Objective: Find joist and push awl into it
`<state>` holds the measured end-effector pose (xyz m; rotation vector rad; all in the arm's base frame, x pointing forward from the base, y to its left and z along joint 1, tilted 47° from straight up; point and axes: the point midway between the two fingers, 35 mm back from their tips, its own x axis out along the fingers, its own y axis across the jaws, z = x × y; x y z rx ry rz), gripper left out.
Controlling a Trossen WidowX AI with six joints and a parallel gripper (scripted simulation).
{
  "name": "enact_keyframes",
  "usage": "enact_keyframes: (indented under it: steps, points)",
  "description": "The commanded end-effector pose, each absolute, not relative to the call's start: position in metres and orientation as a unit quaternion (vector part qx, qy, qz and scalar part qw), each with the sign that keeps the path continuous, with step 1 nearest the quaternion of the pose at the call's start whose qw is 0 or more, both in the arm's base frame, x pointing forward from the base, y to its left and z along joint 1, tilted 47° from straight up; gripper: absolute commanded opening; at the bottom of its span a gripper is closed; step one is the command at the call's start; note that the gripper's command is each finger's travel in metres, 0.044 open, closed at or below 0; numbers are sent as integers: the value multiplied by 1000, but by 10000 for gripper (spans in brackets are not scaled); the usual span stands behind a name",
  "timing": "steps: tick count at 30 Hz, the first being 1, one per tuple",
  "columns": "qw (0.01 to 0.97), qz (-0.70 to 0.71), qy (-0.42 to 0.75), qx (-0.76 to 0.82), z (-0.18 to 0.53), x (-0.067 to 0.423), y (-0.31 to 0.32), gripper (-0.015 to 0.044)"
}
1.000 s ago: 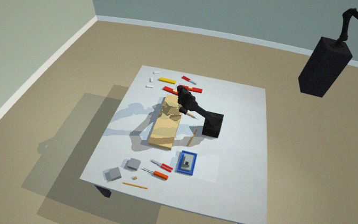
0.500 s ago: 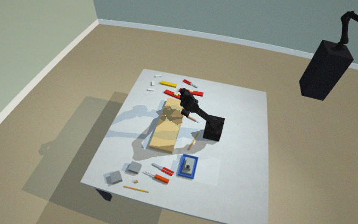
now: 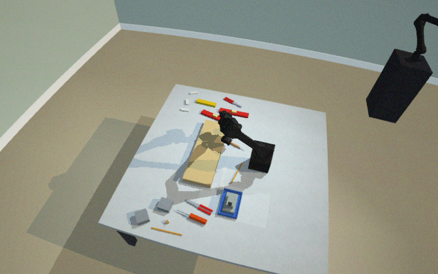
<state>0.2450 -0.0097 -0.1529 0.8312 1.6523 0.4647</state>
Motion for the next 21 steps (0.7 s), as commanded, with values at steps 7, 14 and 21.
enact_keyframes:
  steps: [7, 14, 21]
  points:
    - [577, 200, 706, 358, -164, 244, 4, 440]
    - [577, 200, 706, 358, -170, 243, 11, 440]
    - [577, 200, 706, 358, -170, 243, 11, 282]
